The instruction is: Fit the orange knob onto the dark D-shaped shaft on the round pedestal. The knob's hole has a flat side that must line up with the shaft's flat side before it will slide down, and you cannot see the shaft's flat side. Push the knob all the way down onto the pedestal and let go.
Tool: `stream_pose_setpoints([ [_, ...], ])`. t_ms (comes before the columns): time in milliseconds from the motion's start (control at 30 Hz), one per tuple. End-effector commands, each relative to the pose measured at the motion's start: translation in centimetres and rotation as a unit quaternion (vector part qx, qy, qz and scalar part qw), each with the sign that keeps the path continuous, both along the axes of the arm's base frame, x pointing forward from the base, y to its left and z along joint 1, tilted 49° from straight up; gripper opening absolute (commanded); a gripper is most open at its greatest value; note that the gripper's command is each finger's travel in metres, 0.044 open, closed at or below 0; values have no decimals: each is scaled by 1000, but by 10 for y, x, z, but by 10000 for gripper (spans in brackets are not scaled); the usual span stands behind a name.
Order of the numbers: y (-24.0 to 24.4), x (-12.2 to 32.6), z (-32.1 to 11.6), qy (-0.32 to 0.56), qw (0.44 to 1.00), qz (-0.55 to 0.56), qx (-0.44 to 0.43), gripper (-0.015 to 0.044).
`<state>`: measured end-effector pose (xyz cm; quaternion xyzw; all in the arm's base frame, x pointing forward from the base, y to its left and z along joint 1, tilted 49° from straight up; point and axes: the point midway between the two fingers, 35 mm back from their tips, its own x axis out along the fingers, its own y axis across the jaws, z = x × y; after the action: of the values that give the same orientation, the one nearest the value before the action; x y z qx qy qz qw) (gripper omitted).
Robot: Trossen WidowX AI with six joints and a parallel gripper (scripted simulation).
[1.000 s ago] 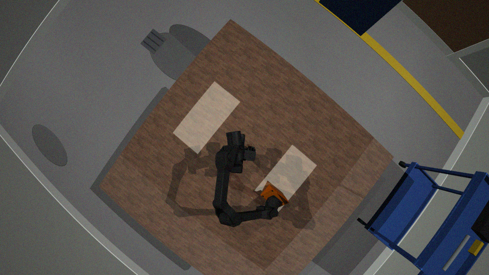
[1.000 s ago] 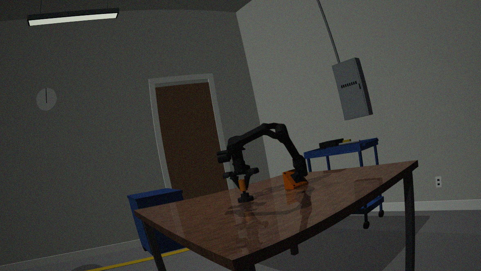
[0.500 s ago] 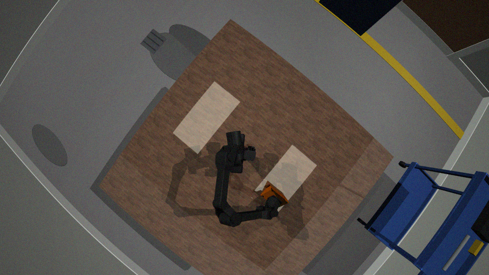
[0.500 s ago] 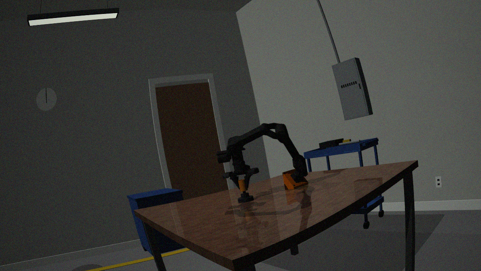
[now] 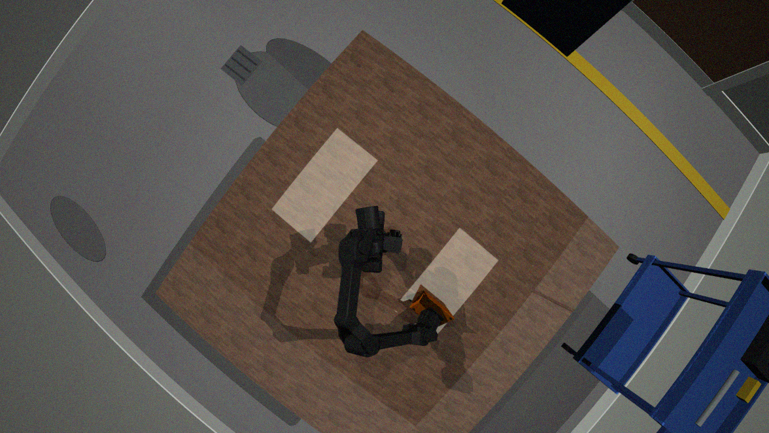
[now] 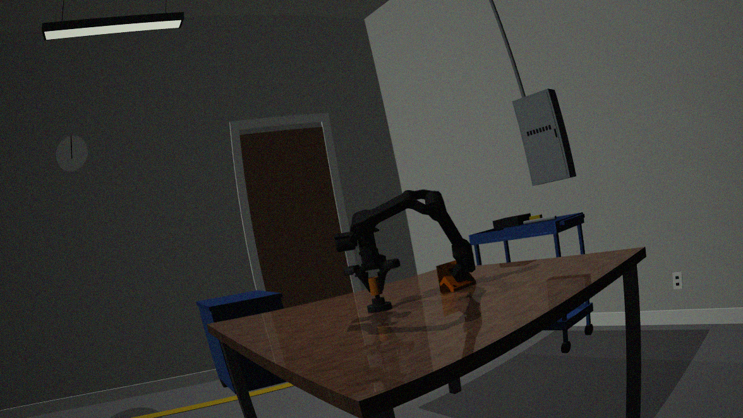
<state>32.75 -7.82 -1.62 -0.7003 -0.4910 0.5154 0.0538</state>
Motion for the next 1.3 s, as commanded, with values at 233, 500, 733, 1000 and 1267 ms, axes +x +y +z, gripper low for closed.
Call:
stream_pose_setpoints([
  [233, -7, 1, 5, 16, 1000, -15, 0, 0],
  [500, -5, 3, 2, 31, 999, -28, -1, 0],
  [733, -4, 2, 3, 31, 999, -28, -1, 0],
  [1000, -3, 1, 2, 31, 999, -28, -1, 0],
  [1267, -1, -2, 2, 31, 999, -28, -1, 0],
])
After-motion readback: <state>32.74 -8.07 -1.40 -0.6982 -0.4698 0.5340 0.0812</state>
